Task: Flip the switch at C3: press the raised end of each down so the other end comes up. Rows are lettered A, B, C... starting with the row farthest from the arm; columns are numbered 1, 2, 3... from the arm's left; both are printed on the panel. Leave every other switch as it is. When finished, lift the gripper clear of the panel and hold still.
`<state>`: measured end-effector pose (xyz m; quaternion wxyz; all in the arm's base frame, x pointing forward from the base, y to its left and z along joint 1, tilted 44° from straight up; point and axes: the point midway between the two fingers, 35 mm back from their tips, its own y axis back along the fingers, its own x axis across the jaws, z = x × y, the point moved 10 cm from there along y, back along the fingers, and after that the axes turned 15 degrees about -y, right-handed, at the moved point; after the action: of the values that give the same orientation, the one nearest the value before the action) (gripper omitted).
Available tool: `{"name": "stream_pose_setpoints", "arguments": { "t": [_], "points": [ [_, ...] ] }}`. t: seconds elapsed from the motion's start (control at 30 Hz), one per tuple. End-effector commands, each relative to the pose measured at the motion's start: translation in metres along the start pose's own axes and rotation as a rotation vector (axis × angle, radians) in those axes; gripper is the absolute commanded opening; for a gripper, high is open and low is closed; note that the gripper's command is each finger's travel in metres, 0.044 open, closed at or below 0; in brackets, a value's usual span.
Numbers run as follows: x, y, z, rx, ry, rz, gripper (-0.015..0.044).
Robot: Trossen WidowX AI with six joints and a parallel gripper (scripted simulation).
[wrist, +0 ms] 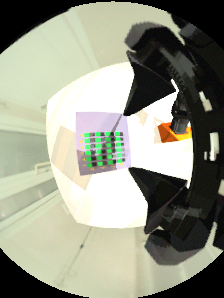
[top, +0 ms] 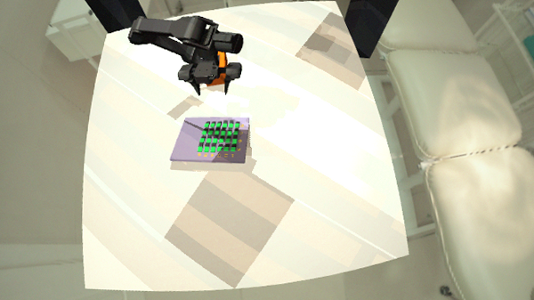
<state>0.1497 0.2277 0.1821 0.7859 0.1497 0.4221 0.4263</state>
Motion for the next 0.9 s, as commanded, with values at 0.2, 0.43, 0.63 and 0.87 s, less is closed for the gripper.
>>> {"name": "stream_pose_setpoints", "arguments": {
  "t": [0.2, 0.43, 0.63, 0.87],
  "points": [
    [0.010, -0.069, -0.020, 0.004, 0.009, 0.000, 0.0216],
    [0.008, -0.100, -0.031, 0.001, 0.012, -0.006, 0.0032],
    [0.007, -0.133, -0.034, -0.025, 0.011, -0.001, 0.0000],
    [0.006, -0.143, -0.034, -0.026, 0.011, -0.002, 0.0000]
  ]
}}
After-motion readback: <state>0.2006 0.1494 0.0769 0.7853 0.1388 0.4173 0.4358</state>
